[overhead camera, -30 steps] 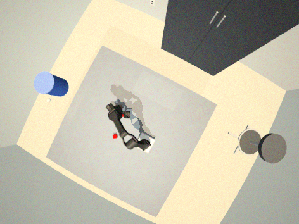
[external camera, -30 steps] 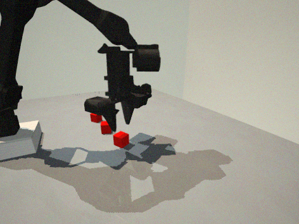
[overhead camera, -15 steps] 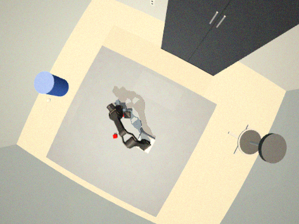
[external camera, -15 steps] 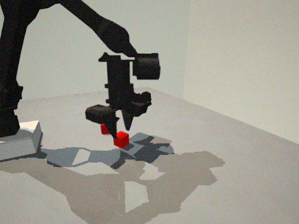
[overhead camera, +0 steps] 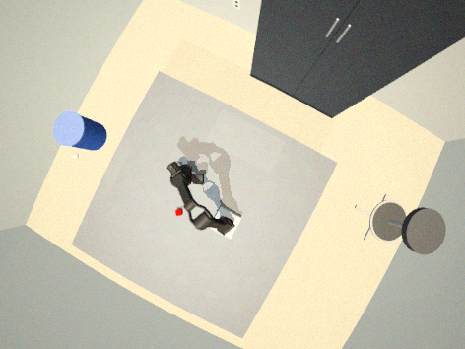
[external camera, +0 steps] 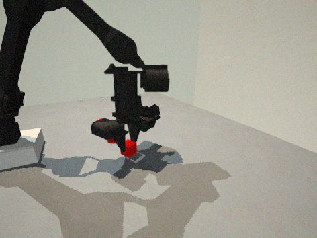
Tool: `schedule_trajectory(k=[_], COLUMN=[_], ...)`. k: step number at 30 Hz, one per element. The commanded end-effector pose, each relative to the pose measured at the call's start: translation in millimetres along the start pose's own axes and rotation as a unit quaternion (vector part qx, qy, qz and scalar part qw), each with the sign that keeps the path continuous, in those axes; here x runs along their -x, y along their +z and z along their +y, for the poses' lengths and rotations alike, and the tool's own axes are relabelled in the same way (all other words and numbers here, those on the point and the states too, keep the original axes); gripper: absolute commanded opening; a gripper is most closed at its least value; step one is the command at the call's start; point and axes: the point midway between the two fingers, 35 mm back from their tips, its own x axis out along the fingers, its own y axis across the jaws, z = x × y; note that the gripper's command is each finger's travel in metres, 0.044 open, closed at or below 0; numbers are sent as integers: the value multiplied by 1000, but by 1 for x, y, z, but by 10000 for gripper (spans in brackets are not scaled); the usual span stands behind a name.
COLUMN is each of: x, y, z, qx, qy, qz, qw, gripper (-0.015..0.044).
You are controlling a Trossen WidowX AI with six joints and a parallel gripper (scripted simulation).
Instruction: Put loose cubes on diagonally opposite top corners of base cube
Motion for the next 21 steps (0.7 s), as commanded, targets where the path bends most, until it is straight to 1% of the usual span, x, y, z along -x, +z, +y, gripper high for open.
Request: schedule_trajectory(k=[1,6,21], x=[-2,3,49], y=[-1,0,3], z=[0,1,3], qx=[-1,-1,0], qy=[2,2,2], qz=[2,2,2], qw=[1000,1000,1000], gripper=[105,105,105])
